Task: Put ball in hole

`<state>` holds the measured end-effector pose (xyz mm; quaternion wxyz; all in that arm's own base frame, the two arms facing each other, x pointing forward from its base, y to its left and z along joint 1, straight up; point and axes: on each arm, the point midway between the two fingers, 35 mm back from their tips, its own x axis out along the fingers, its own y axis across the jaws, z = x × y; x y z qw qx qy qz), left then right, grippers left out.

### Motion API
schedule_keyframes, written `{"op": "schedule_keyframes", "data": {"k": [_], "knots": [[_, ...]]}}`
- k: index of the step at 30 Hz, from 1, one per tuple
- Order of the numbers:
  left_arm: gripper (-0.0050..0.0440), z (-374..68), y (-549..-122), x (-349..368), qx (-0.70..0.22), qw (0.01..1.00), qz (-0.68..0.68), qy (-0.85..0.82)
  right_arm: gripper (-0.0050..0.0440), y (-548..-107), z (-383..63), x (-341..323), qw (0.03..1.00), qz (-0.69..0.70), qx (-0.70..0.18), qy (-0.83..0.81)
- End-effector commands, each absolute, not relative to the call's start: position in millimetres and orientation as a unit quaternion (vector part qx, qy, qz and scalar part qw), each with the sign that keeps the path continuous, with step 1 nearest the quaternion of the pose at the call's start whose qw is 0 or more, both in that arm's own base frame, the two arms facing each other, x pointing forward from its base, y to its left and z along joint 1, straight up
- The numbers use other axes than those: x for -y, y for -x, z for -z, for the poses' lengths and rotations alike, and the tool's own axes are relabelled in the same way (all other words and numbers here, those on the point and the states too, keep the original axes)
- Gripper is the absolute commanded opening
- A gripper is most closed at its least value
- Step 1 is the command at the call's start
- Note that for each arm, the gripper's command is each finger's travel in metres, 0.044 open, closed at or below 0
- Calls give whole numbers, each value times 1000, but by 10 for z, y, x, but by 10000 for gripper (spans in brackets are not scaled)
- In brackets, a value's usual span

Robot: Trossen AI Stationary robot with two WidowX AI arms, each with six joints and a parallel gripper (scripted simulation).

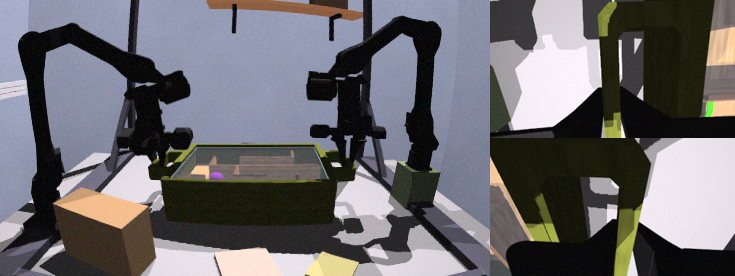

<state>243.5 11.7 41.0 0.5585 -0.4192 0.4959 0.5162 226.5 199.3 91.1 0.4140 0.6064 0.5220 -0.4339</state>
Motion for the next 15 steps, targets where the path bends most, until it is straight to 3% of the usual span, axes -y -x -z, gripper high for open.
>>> {"op": "schedule_keyframes", "data": {"k": [1,15], "knots": [[-50,-453,-2430,-147,-498,558,-503,434,-50,-2279,-1095,-2020,397,400,-537,-628],[-50,-330,-2421,-117,-463,585,-494,447,-50,-2342,-1266,-2068,390,433,-543,-605]]}}
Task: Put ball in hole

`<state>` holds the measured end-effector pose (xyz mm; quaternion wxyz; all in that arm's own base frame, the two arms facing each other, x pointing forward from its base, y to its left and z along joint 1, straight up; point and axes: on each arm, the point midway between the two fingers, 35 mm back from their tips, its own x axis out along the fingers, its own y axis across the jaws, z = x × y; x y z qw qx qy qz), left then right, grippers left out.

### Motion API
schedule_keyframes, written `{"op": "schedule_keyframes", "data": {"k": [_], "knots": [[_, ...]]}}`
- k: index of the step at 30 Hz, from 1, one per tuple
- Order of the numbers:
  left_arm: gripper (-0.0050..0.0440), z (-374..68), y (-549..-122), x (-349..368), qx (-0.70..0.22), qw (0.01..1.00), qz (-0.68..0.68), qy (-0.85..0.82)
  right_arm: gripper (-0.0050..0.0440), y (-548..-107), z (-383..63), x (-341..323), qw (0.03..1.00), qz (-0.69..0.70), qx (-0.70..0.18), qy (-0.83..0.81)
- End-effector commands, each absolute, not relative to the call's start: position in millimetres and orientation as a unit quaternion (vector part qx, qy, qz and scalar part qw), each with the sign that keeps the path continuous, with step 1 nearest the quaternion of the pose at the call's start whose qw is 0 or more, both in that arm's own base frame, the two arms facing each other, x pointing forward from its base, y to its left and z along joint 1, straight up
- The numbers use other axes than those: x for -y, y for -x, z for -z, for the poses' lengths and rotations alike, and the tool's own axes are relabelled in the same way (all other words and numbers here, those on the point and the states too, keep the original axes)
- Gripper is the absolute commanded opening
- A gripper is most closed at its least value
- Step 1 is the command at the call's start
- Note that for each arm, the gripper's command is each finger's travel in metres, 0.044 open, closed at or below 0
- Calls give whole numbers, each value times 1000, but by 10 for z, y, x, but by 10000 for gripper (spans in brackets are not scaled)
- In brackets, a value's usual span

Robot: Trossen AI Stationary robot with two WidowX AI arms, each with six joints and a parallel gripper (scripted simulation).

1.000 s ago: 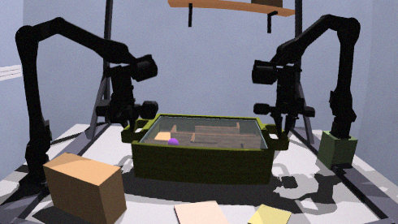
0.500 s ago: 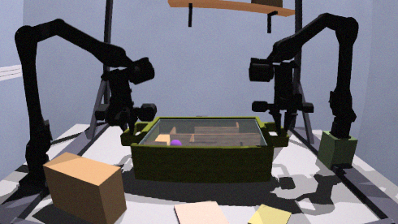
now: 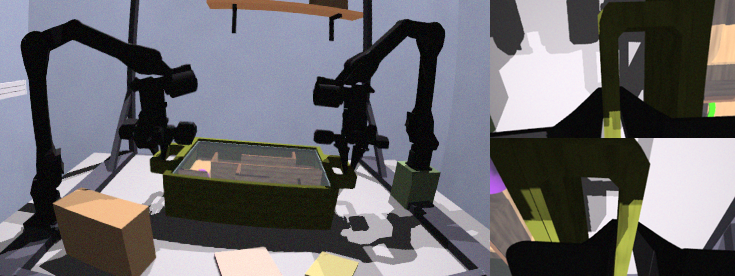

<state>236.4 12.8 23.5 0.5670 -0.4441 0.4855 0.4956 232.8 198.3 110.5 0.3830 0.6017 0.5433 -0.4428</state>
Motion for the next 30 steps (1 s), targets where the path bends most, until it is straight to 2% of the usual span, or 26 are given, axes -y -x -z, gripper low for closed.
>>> {"op": "schedule_keyframes", "data": {"k": [1,7,8,10,15,17,19,21,30], "knots": [[-50,-398,-2476,-112,-461,586,-495,446,-50,-2323,-1236,-2065,395,433,-539,-606],[-50,-380,-2466,-93,-458,589,-508,431,-50,-2335,-1221,-2095,407,441,-530,-599],[-50,-270,-2375,-127,-468,583,-491,447,-50,-2354,-1328,-2063,383,429,-549,-607],[-50,-407,-2481,-132,-481,572,-495,443,-50,-2272,-1147,-2016,390,420,-543,-613],[-50,-467,-2505,-160,-498,557,-492,446,-50,-2246,-1086,-1991,386,401,-546,-626],[-50,-344,-2406,-171,-496,560,-482,457,-50,-2304,-1224,-1999,372,400,-556,-626],[-50,-445,-2493,-168,-500,555,-488,451,-50,-2258,-1105,-1988,381,398,-549,-628],[-50,-365,-2414,-159,-492,561,-488,453,-50,-2310,-1242,-2031,379,397,-554,-626],[-50,-342,-2426,-117,-463,585,-497,444,-50,-2341,-1256,-2064,395,433,-540,-604]]}}
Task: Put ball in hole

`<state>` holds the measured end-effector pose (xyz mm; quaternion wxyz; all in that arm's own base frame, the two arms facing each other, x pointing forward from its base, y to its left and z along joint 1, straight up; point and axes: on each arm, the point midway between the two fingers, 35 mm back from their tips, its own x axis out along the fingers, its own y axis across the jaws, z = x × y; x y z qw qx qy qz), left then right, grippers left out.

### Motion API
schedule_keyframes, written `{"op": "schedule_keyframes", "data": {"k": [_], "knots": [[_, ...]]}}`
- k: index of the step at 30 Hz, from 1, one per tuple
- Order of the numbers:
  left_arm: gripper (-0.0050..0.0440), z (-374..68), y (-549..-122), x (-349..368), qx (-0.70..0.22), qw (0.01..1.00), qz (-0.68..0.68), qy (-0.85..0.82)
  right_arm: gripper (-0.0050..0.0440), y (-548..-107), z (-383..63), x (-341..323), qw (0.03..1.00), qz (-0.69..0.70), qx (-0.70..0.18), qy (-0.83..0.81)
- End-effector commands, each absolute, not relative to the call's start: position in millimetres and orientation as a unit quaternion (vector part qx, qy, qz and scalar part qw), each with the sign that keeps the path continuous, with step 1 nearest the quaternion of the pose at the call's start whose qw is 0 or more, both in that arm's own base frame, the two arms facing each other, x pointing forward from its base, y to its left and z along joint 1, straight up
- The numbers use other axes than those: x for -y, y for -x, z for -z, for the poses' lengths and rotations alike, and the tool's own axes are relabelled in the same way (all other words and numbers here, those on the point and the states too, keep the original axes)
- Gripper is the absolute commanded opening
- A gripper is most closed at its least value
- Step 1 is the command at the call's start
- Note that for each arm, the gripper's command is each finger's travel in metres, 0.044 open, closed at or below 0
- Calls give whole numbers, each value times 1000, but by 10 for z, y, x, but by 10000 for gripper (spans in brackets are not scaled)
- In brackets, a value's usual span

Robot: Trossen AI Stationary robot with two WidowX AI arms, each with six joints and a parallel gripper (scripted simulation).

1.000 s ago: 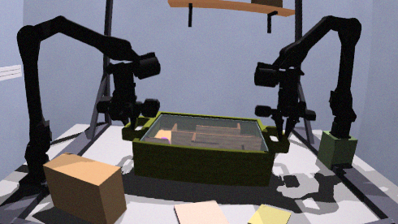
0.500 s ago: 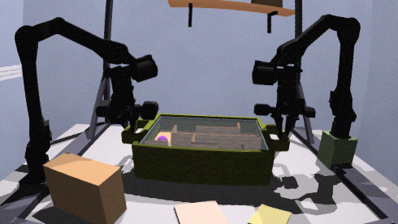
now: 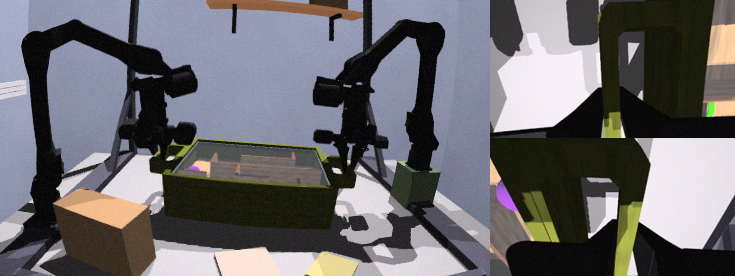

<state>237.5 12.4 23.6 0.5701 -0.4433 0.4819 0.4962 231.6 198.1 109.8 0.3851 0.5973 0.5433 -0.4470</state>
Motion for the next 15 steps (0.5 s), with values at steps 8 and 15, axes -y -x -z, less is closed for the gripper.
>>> {"op": "schedule_keyframes", "data": {"k": [8,15], "knots": [[-50,-394,-2452,-86,-455,591,-507,431,-50,-2324,-1242,-2108,406,438,-532,-600],[-50,-444,-2485,-104,-468,583,-503,434,-50,-2275,-1153,-2042,403,431,-534,-606]]}}
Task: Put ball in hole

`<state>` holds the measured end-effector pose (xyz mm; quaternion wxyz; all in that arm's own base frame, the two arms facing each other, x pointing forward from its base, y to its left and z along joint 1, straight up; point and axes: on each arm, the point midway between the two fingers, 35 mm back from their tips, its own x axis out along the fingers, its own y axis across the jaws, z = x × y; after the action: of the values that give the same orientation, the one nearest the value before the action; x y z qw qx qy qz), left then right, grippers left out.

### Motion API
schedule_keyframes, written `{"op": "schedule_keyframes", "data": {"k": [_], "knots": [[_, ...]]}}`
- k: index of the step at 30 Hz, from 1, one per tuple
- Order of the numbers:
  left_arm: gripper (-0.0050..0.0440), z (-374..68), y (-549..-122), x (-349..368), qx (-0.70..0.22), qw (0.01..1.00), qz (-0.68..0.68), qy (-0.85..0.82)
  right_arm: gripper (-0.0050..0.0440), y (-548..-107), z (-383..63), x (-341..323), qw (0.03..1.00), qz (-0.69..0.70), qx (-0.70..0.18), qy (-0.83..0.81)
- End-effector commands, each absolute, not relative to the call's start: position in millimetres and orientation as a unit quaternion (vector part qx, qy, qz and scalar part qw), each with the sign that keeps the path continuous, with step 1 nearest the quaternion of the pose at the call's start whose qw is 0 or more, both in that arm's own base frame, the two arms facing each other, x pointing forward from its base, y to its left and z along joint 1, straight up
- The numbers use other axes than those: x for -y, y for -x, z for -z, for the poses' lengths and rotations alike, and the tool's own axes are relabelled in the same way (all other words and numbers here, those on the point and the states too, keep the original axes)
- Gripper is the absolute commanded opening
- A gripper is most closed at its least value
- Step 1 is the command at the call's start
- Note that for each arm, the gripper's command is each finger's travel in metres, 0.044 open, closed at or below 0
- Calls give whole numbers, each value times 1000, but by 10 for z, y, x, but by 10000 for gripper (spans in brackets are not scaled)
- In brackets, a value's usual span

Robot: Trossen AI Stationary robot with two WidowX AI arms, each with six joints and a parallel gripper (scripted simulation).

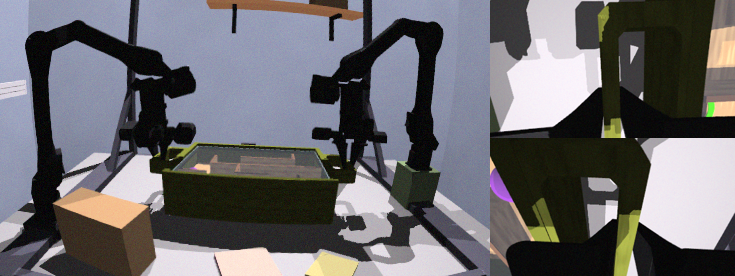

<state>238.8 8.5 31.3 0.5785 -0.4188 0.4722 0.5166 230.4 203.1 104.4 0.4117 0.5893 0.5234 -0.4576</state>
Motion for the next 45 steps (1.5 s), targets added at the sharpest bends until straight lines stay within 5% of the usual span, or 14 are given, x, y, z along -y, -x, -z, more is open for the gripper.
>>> {"op": "schedule_keyframes", "data": {"k": [1,45], "knots": [[-50,-430,-2483,-110,-476,576,-505,431,-50,-2270,-1138,-2034,402,426,-535,-609],[-50,-392,-2472,-125,-470,580,-492,449,-50,-2304,-1249,-2055,386,420,-547,-612]]}}
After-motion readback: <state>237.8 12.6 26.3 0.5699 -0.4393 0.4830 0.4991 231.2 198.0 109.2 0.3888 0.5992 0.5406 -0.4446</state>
